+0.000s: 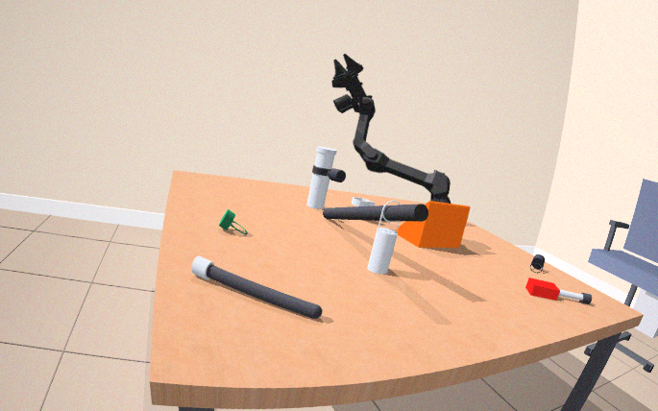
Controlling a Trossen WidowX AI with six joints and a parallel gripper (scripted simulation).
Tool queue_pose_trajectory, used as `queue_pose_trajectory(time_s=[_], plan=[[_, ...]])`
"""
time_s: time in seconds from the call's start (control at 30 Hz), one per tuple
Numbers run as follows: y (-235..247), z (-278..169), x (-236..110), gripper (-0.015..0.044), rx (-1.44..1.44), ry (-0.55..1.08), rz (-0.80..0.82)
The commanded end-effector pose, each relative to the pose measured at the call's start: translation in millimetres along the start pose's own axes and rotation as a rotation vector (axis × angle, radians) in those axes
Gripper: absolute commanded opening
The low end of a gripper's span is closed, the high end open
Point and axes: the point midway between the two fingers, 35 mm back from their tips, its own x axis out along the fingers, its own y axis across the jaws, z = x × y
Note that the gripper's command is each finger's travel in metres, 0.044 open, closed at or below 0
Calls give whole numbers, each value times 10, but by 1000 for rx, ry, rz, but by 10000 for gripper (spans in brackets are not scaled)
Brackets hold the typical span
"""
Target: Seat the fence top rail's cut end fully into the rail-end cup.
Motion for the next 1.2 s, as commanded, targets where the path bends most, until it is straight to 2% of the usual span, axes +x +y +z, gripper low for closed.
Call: queue_pose_trajectory(time_s=[0.0,0.13,0.27,0.53,0.63,0.9,1.17], plan=[[475,-516,-116,440,-176,37,45],[737,-1071,-178,440,-356,80,48],[786,-1586,-174,440,-513,108,17],[497,-2427,-55,440,-754,195,-91],[347,-2615,15,440,-852,212,-101],[-441,-3172,158,440,-1046,345,-302],[-1682,-3364,168,440,-1244,489,-645]])
